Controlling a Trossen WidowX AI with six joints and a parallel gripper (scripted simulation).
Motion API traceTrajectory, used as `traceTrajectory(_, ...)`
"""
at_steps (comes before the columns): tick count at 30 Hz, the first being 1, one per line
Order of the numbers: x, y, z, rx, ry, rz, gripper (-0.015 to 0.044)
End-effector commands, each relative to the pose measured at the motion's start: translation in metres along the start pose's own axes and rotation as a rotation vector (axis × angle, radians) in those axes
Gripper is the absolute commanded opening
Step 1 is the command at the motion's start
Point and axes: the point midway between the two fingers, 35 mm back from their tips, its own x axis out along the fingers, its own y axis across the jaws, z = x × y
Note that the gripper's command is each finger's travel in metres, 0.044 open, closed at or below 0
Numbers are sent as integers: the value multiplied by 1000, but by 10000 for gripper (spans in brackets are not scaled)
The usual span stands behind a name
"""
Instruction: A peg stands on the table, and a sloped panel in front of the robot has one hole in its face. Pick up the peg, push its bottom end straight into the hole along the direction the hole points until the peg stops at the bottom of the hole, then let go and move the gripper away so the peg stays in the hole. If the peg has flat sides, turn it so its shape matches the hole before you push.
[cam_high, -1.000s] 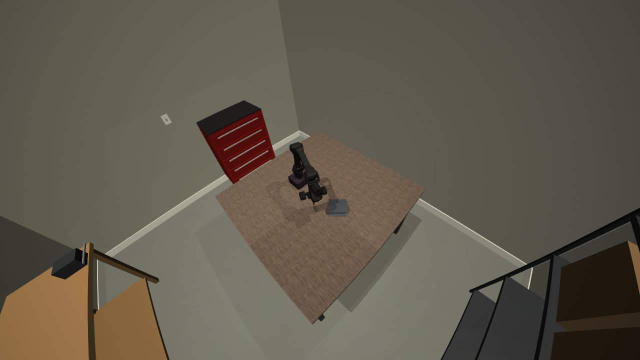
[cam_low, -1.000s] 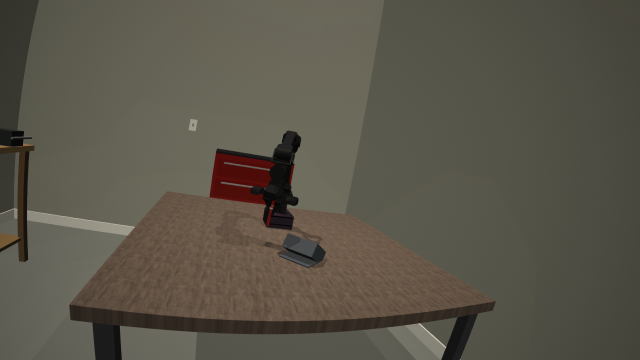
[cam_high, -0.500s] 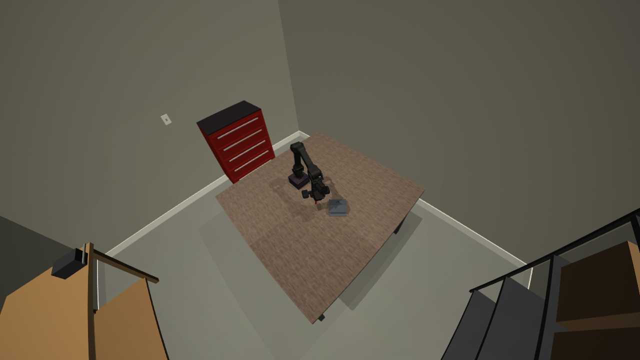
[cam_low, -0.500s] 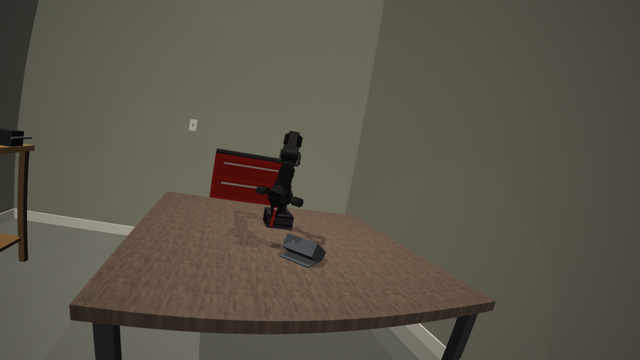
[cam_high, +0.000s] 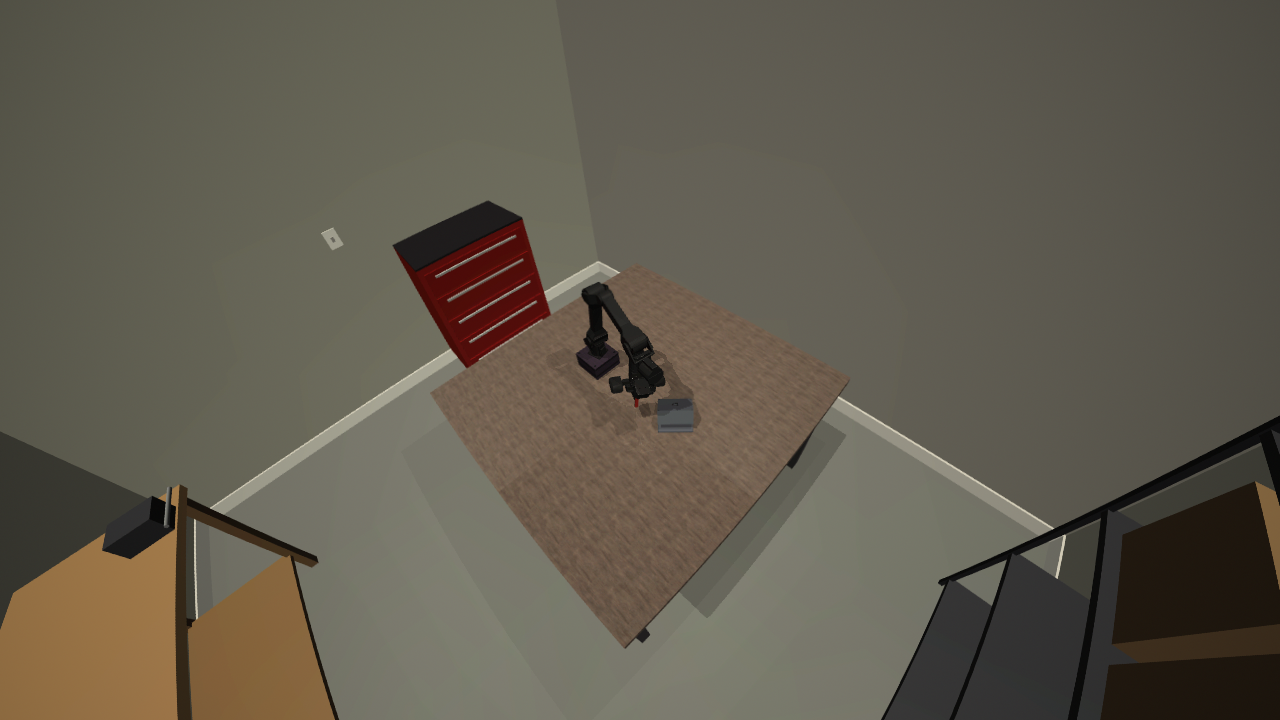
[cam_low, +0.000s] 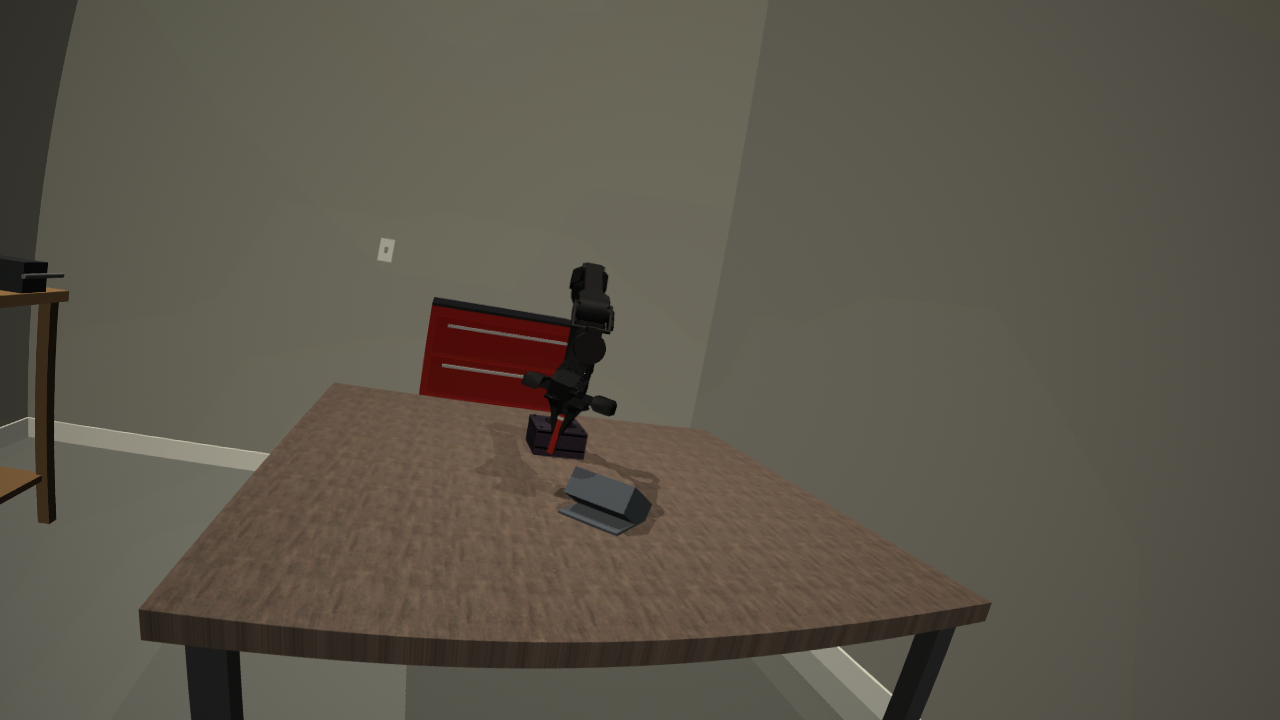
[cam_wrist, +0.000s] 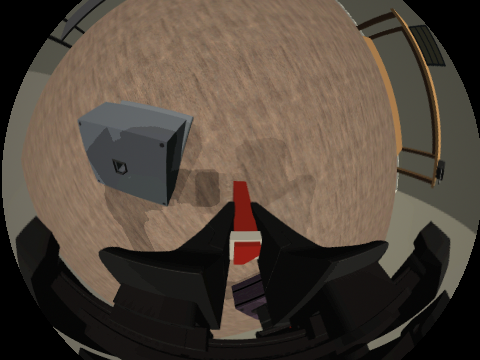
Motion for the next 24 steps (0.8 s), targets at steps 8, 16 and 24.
traceTrajectory(8,-4,13,-1,27,-31,-18,0)
traceTrajectory(16,-7,23,-2,45,-54,-28,0)
traceTrajectory(24,-11,33,-4,63,-78,-36,0)
